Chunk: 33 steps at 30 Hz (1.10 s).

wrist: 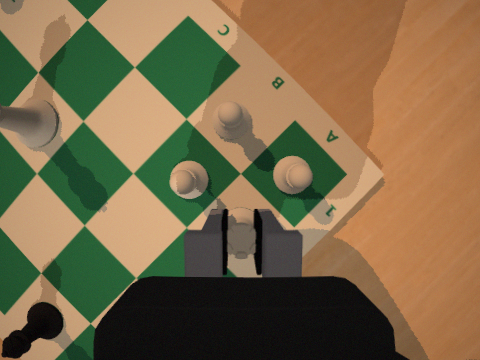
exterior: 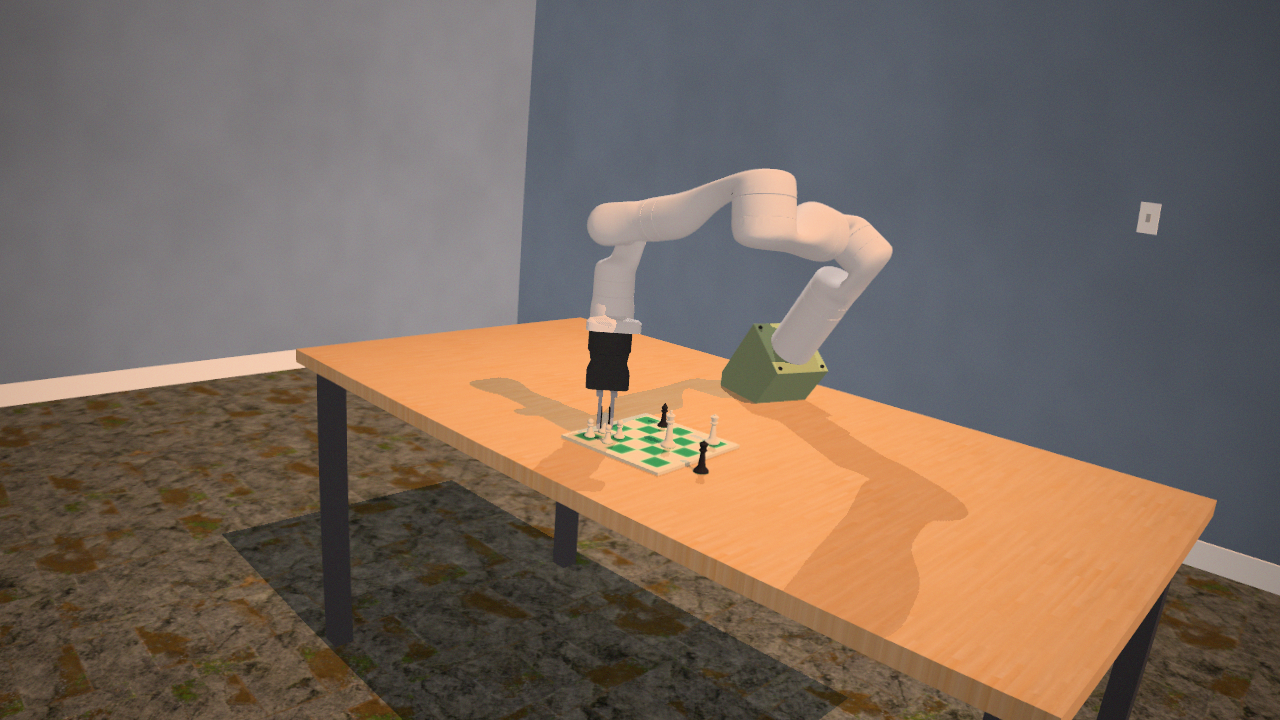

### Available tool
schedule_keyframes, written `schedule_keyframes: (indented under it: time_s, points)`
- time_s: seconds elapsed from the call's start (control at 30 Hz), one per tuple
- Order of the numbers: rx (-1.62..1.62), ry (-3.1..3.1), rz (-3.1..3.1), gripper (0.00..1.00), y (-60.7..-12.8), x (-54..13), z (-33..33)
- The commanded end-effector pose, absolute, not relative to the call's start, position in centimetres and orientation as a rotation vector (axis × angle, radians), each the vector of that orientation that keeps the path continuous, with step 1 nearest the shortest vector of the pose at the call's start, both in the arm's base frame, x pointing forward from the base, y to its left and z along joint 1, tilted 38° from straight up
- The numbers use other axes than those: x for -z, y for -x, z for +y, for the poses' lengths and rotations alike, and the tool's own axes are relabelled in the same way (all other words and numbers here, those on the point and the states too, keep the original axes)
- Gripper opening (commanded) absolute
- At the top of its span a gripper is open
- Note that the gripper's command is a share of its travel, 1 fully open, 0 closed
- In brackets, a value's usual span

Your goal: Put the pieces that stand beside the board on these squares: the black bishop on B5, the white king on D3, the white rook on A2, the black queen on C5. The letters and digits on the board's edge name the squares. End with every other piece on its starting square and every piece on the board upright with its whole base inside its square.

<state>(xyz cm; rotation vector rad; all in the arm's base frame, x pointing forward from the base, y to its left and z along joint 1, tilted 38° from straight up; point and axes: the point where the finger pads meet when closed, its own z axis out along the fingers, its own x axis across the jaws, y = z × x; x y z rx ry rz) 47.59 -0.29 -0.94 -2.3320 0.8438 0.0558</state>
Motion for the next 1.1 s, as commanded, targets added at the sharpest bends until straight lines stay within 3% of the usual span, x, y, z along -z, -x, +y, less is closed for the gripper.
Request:
schedule_keyframes:
  time_s: [0.0,0.47,0.5,0.57,0.6,0.67,0.7,0.77,0.8,0.87,0.9,1.07]
  points:
    - [-0.053,2.332,0.845,0.0,-47.63,0.87,-0.37]
    - [-0.053,2.332,0.845,0.0,-47.63,0.87,-0.37]
    - [-0.053,2.332,0.845,0.15,-47.63,0.87,-0.37]
    - [-0.053,2.332,0.845,0.15,-47.63,0.87,-0.37]
    - [-0.053,2.332,0.845,0.29,-47.63,0.87,-0.37]
    - [-0.053,2.332,0.845,0.29,-47.63,0.87,-0.37]
    - [-0.053,2.332,0.845,0.44,-47.63,0.87,-0.37]
    - [-0.053,2.332,0.845,0.44,-47.63,0.87,-0.37]
    - [-0.053,2.332,0.845,0.58,-47.63,0.87,-0.37]
    - [-0.053,2.332,0.845,0.58,-47.63,0.87,-0.37]
    - [-0.053,2.332,0.845,0.73,-47.63,0.87,-0.37]
    - [-0.053,2.332,0.845,0.73,-47.63,0.87,-0.37]
